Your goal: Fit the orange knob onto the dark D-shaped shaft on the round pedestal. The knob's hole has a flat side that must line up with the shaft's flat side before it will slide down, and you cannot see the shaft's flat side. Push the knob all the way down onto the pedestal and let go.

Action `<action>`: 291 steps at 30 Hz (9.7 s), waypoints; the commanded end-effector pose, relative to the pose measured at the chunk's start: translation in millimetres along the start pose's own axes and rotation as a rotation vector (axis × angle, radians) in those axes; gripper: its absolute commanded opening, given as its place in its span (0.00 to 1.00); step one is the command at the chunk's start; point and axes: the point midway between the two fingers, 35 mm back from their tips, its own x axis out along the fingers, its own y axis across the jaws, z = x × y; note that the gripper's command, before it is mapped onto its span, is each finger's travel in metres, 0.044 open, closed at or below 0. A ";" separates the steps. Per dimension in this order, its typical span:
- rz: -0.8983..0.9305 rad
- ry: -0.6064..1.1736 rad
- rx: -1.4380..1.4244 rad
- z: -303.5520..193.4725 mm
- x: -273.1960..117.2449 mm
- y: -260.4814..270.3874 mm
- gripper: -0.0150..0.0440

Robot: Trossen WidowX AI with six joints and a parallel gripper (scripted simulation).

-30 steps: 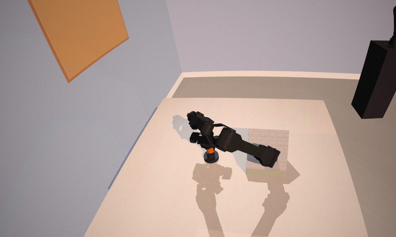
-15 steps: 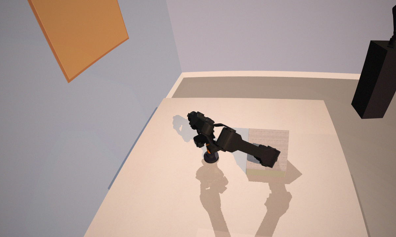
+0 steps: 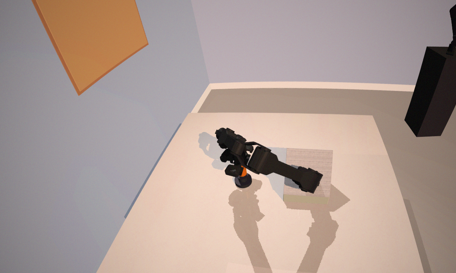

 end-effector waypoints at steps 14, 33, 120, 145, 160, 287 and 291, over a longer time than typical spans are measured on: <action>-0.005 -0.012 0.082 6.8 -2.6 1.9 0.25; -0.005 -0.012 0.082 -1.1 0.0 -0.4 0.25; -0.002 -0.013 0.669 4.7 -4.1 1.7 0.25; -0.001 -0.014 0.763 6.5 -3.4 1.9 0.25; 0.000 -0.014 0.919 1.7 1.8 0.5 0.25; 0.005 -0.014 1.548 6.4 1.5 1.9 0.25; 0.005 -0.014 1.548 6.3 1.6 1.8 0.25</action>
